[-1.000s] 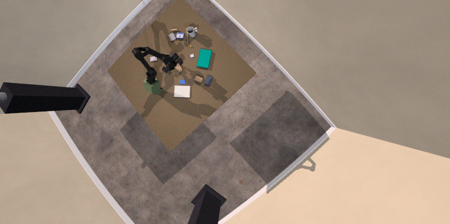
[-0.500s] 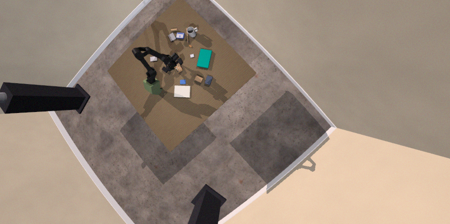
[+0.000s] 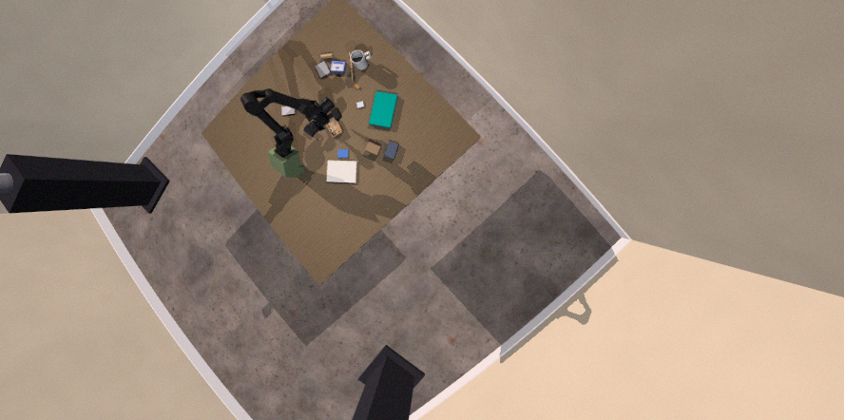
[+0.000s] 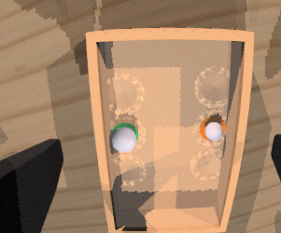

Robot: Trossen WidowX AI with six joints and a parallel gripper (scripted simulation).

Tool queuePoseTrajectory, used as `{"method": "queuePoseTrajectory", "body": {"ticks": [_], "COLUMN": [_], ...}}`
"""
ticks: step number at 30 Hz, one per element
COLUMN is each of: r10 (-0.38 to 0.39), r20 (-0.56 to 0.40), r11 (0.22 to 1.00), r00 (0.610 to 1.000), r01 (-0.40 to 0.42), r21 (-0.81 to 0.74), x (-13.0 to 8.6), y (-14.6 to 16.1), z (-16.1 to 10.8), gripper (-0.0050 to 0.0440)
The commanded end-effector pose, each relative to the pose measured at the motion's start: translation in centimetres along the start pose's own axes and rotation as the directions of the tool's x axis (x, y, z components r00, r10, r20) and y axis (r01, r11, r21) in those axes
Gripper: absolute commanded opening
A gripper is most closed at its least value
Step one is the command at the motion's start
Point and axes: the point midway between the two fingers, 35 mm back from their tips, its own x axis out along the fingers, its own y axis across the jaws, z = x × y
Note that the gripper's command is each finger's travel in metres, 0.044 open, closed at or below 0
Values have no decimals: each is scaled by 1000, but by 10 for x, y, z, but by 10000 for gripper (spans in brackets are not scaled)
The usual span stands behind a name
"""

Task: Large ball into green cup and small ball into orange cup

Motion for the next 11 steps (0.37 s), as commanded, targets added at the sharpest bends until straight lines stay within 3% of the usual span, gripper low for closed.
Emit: {"method": "queuePoseTrajectory", "body": {"ticks": [1, 3, 5, 8, 11], "r10": [-60, -86, -58, -22, -21], "r20": [8, 11, 6, 2, 2], "r11": [998, 996, 998, 1000, 1000], "r00": [998, 996, 998, 1000, 1000], "r01": [60, 86, 58, 22, 21], "r21": [-16, -25, -15, -2, -2], "x": [-40, -60, -67, -69, -56], "y": [-13, -16, -7, 1, 0], "z": [2, 4, 3, 3, 2], "gripper": [440, 440, 440, 440, 440]}}
